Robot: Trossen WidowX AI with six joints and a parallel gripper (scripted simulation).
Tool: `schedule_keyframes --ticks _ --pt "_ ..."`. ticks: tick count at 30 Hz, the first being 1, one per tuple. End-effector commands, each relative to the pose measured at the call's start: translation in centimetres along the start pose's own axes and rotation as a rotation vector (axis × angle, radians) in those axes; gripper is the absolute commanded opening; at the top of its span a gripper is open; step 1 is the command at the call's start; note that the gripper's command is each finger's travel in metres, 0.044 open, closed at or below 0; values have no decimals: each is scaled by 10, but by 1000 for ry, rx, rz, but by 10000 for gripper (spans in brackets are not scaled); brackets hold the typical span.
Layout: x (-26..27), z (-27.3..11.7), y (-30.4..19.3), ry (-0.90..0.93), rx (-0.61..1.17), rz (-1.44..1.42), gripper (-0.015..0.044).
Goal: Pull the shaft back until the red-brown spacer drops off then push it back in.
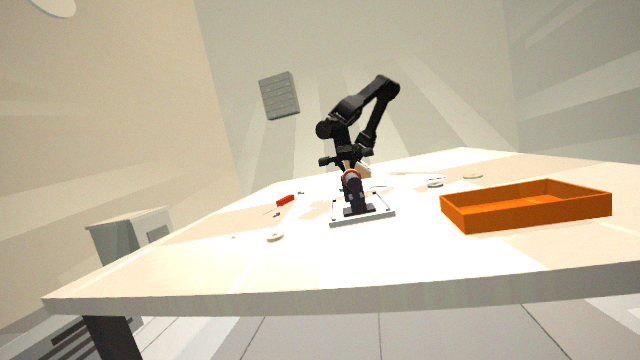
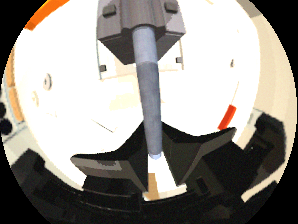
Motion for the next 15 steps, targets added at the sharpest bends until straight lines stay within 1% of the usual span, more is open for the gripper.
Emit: schedule_keyframes --ticks 1,15 --pt "1 1 -3 0 6 0 0" --pt "1 1 -4 0 6 0 0"
Point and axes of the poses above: the point midway between the two fingers, 35 mm back from their tips, its own z axis out along the fingers, its own x axis across the jaws, y = z × x, the point moved 4 cm from there along -z, back along the fingers, and after that the axes turned 14 degrees about -z, right-handed, at the moved point
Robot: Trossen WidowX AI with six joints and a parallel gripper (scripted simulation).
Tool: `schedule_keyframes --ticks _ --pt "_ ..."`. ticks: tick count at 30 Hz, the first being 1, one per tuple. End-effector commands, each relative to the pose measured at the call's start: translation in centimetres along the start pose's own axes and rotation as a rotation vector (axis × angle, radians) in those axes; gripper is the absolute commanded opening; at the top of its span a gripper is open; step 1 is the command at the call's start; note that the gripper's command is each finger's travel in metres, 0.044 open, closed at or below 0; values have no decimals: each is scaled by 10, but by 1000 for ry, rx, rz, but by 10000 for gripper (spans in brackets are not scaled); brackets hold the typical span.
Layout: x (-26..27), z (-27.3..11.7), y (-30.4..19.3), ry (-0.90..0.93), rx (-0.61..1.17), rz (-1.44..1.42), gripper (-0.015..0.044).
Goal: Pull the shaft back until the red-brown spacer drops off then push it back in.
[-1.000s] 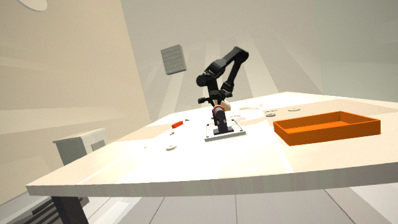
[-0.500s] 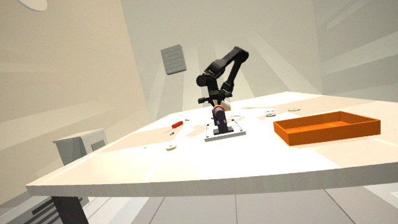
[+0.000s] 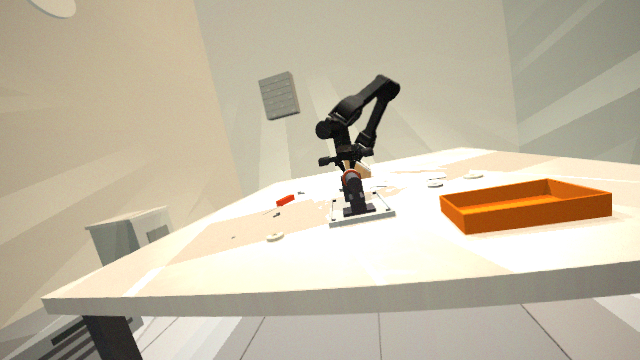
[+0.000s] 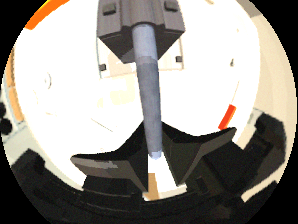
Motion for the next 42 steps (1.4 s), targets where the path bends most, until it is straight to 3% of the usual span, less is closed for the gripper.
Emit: schedule_keyframes --ticks 1,42 --pt "1 1 -3 0 6 0 0" --pt "1 0 -4 0 0 0 0"
Point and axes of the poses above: the point midway between the two fingers, 35 mm back from their tips, its own z axis out along the fingers, its own x axis across the jaws, y = z × x, the point moved 4 cm from there along -z, back along the fingers, and after that the axes turned 14 degrees about -z, right-handed, at the moved point
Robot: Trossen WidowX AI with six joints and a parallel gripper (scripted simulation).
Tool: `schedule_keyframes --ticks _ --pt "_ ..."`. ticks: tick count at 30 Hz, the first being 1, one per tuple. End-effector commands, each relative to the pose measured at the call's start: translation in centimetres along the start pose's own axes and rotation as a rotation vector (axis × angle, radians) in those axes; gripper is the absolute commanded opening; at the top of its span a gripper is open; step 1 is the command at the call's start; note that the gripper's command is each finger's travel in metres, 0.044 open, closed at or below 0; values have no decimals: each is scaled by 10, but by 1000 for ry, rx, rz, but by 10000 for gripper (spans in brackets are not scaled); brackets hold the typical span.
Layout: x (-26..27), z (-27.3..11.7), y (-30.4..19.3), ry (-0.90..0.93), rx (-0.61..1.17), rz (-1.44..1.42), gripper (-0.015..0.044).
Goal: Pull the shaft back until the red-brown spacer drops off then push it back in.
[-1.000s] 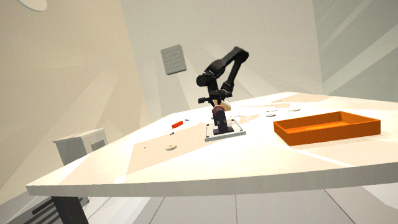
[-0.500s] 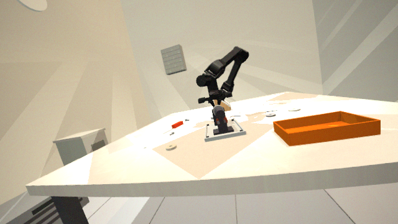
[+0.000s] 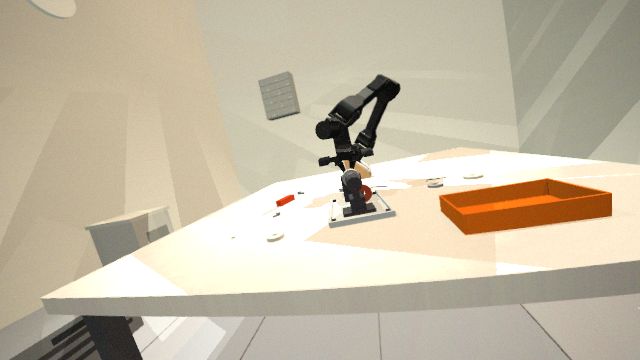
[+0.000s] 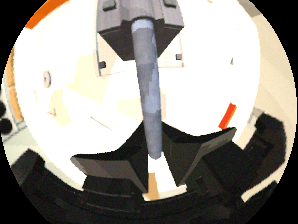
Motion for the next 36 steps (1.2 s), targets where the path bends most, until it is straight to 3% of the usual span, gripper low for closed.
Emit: schedule_keyframes --ticks 1,36 --pt "0 0 0 0 0 0 0" --pt "-3 0 11 0 6 -1 0"
Point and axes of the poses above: the point midway between the two fingers, 35 mm back from their tips, its own z axis out along the fingers, its own x axis across the jaws, y = z × x, the point moved 4 cm from there along -z, back along the fingers, and after that the axes turned 14 degrees about -z, right-handed, at the moved point
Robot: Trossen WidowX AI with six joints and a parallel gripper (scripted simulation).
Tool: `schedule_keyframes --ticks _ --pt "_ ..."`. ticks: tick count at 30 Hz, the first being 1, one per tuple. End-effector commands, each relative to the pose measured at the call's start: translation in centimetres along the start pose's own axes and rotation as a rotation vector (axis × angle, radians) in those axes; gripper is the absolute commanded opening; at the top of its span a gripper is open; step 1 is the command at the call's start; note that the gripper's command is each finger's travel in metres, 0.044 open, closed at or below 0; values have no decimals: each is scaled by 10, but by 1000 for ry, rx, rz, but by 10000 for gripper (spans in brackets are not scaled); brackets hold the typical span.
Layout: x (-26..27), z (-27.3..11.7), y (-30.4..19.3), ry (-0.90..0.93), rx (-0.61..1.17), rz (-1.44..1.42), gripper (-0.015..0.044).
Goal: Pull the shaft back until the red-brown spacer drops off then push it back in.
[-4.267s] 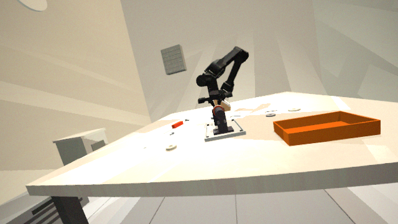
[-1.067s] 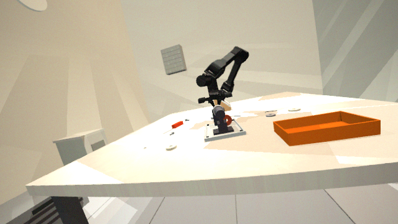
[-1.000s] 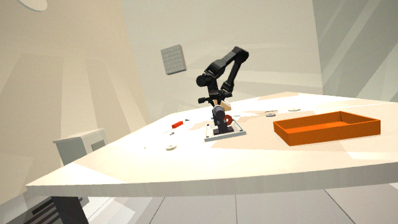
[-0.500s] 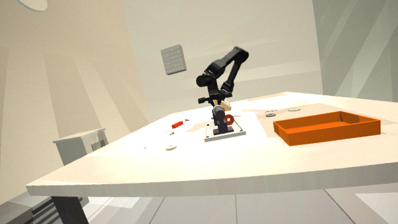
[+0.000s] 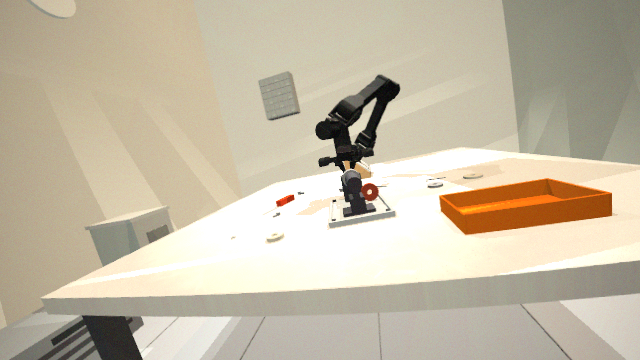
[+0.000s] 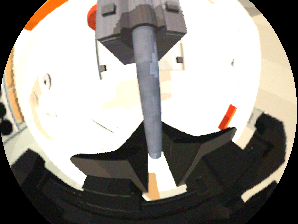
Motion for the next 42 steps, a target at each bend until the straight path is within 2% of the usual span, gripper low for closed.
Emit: schedule_keyframes --ticks 1,42 --pt "-2 -1 4 -4 -1 -4 0" --pt "-5 -1 17 -4 -2 -4 0"
Point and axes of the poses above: the point midway between the two fingers, 35 mm back from their tips, its own z axis out along the fingers, its own x axis across the jaws, y = z × x, the point moved 4 cm from there along -z, back along the fingers, and after that the axes turned 14 degrees about -z, right-handed, at the moved point
